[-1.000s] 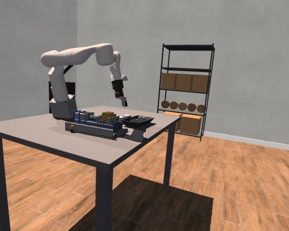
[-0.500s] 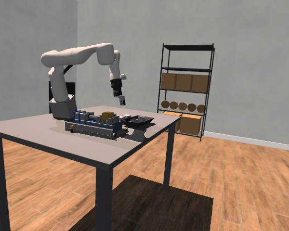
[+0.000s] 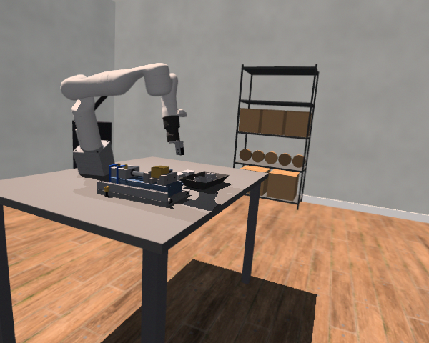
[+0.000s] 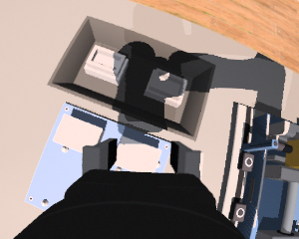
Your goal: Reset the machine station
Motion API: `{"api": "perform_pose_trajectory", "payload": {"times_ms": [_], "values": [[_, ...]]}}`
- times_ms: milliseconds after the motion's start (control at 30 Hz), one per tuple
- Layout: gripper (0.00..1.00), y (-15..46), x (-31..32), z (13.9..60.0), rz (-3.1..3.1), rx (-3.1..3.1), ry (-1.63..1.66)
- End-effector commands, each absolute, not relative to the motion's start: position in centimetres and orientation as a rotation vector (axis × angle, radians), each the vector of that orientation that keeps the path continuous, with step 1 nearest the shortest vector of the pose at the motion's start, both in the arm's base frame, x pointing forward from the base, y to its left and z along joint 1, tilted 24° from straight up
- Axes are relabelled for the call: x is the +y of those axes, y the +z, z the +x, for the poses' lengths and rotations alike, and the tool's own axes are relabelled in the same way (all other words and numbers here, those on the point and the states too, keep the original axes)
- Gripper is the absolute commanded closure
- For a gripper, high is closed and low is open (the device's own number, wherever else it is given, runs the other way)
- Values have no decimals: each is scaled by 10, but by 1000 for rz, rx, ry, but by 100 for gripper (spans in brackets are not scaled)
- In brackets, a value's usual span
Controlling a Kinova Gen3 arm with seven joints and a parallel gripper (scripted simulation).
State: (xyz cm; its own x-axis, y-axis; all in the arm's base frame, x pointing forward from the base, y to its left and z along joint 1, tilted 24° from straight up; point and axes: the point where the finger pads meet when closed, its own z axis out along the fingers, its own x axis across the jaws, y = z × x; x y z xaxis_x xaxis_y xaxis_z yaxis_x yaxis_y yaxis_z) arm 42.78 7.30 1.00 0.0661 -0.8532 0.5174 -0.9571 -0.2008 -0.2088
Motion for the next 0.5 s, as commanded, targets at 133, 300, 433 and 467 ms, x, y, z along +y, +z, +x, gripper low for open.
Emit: {"api": "perform_pose_trajectory", "payload": {"times_ms": [133, 300, 433, 467], "values": [[0, 13, 79, 421, 2133, -1872, 805], [0, 14, 82, 415, 2123, -1885, 789], [0, 14, 82, 415, 2123, -1885, 789], [0, 14, 85, 409, 2113, -1898, 773]]}}
